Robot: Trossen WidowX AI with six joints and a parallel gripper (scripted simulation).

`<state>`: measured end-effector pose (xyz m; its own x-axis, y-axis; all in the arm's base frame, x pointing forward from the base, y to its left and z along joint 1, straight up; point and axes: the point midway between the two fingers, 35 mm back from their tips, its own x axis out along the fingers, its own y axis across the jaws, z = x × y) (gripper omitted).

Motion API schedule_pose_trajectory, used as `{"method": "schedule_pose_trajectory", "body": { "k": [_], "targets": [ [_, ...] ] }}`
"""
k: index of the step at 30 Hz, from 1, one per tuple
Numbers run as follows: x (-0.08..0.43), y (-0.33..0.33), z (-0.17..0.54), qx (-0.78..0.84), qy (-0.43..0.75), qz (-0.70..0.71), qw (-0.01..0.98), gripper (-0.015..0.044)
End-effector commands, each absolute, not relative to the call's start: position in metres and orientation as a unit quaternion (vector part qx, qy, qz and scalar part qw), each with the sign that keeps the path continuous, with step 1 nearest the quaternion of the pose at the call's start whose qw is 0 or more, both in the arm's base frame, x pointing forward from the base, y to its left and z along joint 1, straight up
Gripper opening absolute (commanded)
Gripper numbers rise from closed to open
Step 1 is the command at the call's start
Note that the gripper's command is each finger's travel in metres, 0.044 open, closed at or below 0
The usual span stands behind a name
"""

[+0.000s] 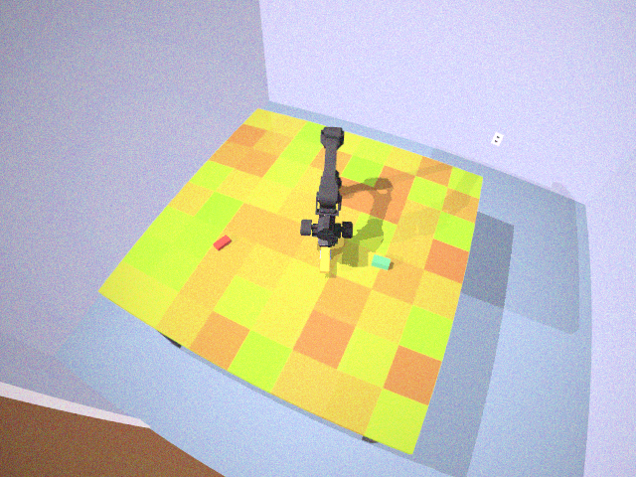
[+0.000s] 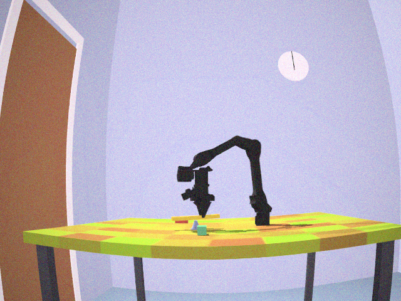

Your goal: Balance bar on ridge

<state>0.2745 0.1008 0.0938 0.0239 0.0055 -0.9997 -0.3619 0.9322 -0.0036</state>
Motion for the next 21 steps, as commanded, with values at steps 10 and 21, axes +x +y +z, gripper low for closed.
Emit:
{"method": "schedule_pose_trajectory", "body": {
  "k": [10,21],
  "targets": [
    [0.2746,0.1014,0.0926,-0.127,0.686,0.13,0.704,0.0],
    [0.2747,0.1014,0.0917,-0.127,0.686,0.13,0.704,0.0]
  ]
}}
